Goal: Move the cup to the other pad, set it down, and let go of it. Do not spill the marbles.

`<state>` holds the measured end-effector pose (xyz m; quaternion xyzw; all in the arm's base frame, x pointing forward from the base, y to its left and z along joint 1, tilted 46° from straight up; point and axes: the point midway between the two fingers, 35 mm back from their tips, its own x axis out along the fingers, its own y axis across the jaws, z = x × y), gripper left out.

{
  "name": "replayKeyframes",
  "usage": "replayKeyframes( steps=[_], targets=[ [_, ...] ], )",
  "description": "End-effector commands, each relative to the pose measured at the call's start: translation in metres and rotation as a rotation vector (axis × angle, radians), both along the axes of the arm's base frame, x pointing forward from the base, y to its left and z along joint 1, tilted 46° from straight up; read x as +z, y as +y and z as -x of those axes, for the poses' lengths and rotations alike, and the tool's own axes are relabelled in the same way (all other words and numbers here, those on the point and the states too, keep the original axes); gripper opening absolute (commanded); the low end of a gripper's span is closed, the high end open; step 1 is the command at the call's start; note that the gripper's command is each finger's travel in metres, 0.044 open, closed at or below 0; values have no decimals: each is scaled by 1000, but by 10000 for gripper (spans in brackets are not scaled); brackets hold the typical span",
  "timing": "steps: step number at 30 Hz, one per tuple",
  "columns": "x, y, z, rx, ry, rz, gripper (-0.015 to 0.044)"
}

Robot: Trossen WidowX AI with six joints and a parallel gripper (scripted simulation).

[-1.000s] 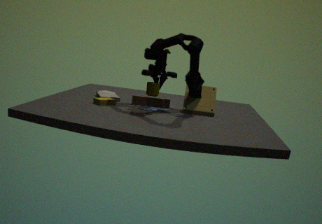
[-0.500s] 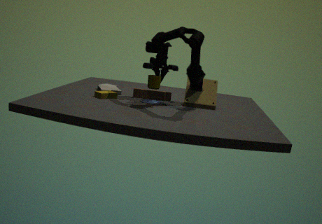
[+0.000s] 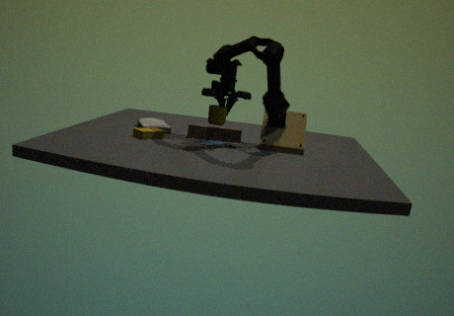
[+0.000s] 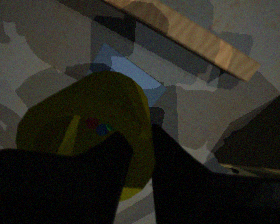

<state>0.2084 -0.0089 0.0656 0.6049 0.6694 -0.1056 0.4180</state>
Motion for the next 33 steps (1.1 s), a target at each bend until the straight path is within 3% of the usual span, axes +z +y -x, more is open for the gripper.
replayKeyframes(
  steps=[1,33],
  targets=[
    [-6,-8,-2,4,-5,7,0],
    [-48,-50,-6,5,-8,12,0]
  ],
)
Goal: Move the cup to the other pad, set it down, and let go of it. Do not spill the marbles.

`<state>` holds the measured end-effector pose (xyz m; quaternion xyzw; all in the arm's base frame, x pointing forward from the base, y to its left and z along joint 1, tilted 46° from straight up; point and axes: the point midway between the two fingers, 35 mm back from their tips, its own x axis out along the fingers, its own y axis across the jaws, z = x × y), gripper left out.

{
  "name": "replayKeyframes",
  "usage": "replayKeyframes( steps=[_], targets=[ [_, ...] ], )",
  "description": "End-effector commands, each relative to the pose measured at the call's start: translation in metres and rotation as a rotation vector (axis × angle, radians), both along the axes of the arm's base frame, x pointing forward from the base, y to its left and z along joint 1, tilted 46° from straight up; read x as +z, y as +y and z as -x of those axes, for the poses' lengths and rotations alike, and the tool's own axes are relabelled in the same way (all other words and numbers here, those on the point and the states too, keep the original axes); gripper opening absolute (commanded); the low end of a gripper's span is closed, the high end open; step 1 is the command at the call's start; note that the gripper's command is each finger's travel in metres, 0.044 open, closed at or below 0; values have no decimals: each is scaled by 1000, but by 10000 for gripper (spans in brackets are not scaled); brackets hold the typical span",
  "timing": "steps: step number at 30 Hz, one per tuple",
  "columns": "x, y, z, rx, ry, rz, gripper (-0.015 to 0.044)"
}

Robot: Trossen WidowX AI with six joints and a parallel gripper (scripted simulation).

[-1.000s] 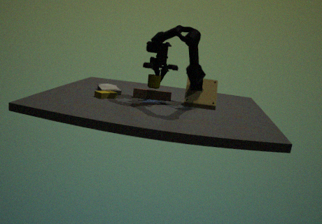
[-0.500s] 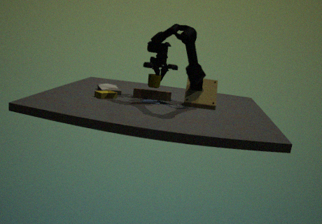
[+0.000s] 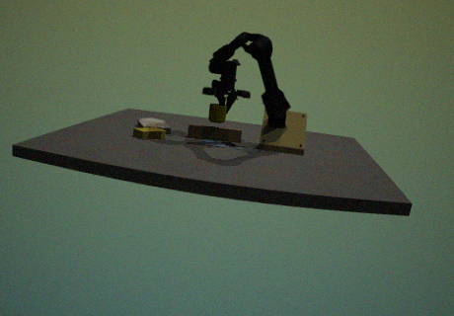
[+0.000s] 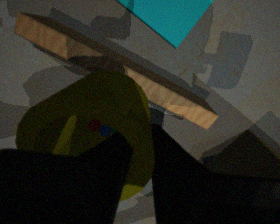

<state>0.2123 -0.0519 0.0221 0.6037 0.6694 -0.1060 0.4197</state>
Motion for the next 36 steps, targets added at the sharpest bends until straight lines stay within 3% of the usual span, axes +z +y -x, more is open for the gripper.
replayKeyframes(
  steps=[1,36],
  targets=[
    [-6,-8,-2,4,-6,8,0],
    [-51,-56,-7,4,-8,12,0]
  ],
)
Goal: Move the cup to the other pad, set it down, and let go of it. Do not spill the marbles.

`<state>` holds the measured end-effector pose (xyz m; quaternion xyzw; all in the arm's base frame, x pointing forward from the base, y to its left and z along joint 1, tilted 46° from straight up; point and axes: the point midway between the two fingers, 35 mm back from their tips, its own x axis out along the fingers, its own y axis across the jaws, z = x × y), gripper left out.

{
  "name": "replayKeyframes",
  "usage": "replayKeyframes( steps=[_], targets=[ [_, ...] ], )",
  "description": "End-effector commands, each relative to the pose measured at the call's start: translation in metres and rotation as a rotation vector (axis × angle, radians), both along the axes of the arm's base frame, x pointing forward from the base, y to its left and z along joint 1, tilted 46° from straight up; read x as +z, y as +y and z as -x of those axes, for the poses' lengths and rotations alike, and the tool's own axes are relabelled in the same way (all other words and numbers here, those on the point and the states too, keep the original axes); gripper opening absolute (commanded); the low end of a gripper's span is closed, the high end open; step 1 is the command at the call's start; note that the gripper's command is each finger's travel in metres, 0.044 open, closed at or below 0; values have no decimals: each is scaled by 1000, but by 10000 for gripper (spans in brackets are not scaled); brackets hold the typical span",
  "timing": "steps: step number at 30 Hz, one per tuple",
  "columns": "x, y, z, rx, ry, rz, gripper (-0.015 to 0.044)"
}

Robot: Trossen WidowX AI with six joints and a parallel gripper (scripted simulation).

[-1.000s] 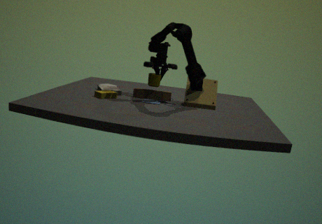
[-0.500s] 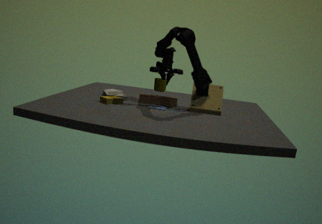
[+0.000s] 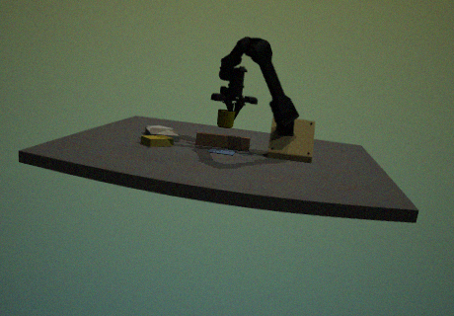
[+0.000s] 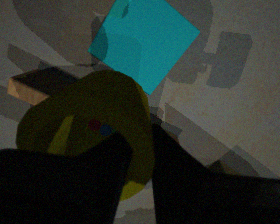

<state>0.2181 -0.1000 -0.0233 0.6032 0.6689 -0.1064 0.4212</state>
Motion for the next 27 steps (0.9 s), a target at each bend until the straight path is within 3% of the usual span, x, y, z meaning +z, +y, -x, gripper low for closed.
replayKeyframes(
  steps=[1,27],
  targets=[
    [-7,-9,-2,4,-6,9,0],
    [-37,-40,-5,4,-7,11,0]
  ],
)
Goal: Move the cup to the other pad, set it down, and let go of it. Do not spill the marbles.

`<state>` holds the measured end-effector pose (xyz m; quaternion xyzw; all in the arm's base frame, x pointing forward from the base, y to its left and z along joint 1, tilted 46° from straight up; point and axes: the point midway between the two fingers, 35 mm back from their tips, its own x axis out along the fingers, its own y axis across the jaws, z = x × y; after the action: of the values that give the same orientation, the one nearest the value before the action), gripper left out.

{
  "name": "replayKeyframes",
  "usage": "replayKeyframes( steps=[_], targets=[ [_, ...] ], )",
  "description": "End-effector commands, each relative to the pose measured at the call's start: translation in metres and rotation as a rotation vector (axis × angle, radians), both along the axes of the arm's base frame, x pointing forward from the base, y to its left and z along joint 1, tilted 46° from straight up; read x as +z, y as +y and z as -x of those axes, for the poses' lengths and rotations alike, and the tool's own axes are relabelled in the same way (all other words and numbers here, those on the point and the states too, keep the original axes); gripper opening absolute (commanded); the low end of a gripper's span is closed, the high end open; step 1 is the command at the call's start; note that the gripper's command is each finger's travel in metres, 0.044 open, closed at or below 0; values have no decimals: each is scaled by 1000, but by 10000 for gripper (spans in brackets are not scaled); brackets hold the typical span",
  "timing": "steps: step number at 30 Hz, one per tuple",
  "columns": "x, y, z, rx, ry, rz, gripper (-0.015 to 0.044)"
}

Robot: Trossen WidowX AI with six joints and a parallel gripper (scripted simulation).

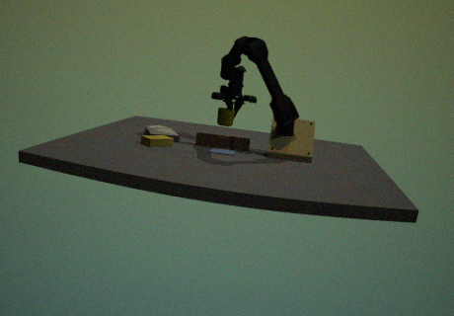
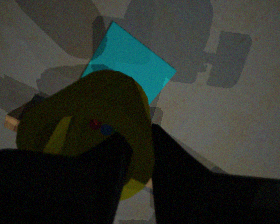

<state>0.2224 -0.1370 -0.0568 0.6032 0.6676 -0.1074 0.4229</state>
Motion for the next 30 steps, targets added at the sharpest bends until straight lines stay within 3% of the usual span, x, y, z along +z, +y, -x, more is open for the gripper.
replayKeyframes(
  steps=[1,30],
  targets=[
    [-4,-2,-1,6,-5,7,0],
    [-40,32,-7,6,-5,6,0]
  ],
)
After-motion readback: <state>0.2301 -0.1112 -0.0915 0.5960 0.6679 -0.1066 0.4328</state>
